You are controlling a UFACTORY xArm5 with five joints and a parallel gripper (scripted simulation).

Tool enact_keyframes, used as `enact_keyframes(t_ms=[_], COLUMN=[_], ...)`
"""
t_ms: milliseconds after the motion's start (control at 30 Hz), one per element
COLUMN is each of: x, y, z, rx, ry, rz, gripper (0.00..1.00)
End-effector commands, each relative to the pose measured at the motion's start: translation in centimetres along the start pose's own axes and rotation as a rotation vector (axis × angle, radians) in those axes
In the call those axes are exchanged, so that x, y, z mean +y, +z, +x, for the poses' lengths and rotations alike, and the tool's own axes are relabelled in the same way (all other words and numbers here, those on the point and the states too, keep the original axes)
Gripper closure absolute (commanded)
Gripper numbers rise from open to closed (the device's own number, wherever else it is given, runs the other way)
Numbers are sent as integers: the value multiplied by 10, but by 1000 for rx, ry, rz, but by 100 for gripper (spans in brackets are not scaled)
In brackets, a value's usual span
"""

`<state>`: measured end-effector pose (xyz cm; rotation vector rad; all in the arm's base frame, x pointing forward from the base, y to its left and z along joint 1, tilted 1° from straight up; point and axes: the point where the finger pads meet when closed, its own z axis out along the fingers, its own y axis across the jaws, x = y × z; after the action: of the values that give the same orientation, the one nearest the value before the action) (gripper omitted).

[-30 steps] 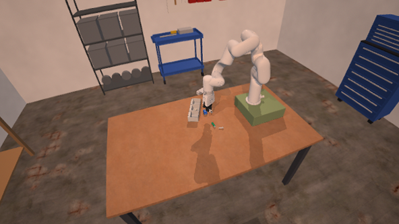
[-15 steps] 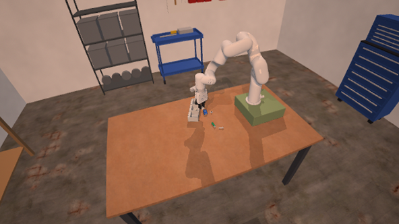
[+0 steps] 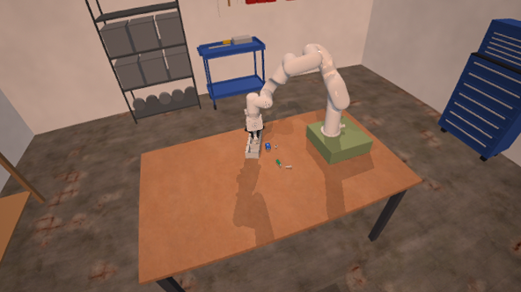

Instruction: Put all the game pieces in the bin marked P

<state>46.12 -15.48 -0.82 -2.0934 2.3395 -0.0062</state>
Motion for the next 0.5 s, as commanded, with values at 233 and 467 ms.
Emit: enact_keyframes(t_ms=[233, 467], x=[-3, -3], y=[-1, -1], z=[1, 1], rx=[0, 0], ry=[318, 318], rz=[-5, -5], gripper=[79, 79])
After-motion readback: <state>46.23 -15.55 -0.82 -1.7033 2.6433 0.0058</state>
